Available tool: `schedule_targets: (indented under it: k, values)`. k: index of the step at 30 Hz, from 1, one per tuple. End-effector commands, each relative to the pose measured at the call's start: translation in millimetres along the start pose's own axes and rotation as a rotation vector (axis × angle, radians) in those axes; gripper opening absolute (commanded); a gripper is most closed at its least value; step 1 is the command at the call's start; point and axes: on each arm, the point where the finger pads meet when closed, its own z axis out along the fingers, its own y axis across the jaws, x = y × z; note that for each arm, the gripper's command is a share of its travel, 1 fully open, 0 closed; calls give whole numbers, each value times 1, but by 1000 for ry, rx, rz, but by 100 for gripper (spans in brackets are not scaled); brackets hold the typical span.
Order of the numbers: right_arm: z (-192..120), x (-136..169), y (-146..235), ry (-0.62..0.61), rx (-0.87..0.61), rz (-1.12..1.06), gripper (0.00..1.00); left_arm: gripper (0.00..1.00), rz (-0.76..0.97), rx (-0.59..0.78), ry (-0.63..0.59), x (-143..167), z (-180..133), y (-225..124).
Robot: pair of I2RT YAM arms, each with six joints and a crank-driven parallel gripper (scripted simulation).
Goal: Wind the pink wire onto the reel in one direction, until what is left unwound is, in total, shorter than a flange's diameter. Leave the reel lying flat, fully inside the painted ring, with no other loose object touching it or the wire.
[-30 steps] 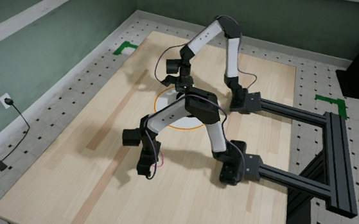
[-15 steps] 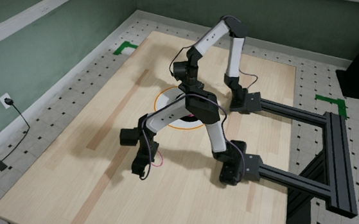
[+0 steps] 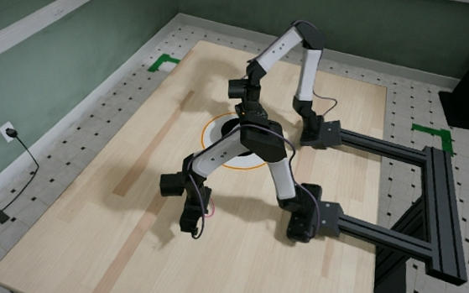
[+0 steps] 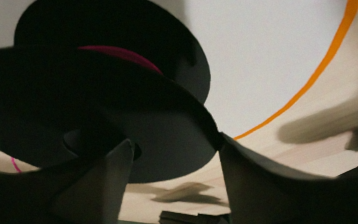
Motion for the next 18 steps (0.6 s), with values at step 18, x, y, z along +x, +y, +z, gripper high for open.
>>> schedule_targets:
  k: [18]
  values:
    - [-57, 1, 4, -42, -1, 68, 85, 0, -24, 36, -5, -6, -6, -14]
